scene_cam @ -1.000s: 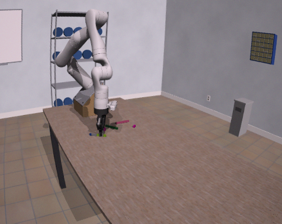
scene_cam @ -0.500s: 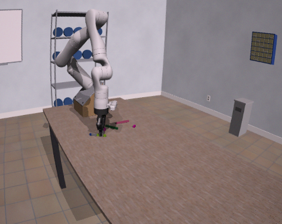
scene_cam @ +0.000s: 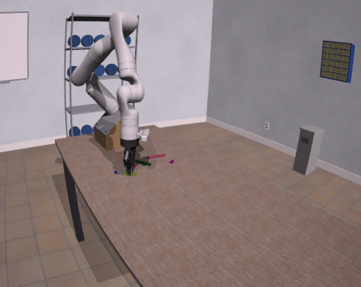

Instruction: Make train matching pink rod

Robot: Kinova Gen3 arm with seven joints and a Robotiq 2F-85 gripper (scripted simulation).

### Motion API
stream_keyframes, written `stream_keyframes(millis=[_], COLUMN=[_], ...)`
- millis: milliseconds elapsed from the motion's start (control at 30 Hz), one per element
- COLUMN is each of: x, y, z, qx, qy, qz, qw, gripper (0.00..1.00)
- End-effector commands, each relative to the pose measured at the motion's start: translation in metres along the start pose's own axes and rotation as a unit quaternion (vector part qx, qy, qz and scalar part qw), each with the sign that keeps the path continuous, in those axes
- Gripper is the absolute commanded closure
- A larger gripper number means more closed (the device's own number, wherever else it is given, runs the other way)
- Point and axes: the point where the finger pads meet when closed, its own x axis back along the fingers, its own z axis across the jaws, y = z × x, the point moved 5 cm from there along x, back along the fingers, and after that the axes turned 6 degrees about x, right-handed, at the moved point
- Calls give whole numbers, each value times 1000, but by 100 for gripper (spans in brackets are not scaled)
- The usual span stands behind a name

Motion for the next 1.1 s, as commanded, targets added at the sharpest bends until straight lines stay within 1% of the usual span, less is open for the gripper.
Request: stream_keyframes(millis=[0, 67, 100, 433, 633, 767, 1067], x=[-1, -1, -1, -1, 5, 19, 67], y=[-3, -3, -3, -3, -1, -1, -1], z=[2, 2, 2, 2, 1, 0, 0], qx=[10, 10, 10, 10, 10, 9, 10], qy=[4, 4, 4, 4, 3, 2, 3], qz=[3, 3, 3, 3, 2, 1, 2], qw=[1000, 1000, 1000, 1000, 1000, 1000, 1000], gripper=[80, 80, 76, 76, 76, 76, 76])
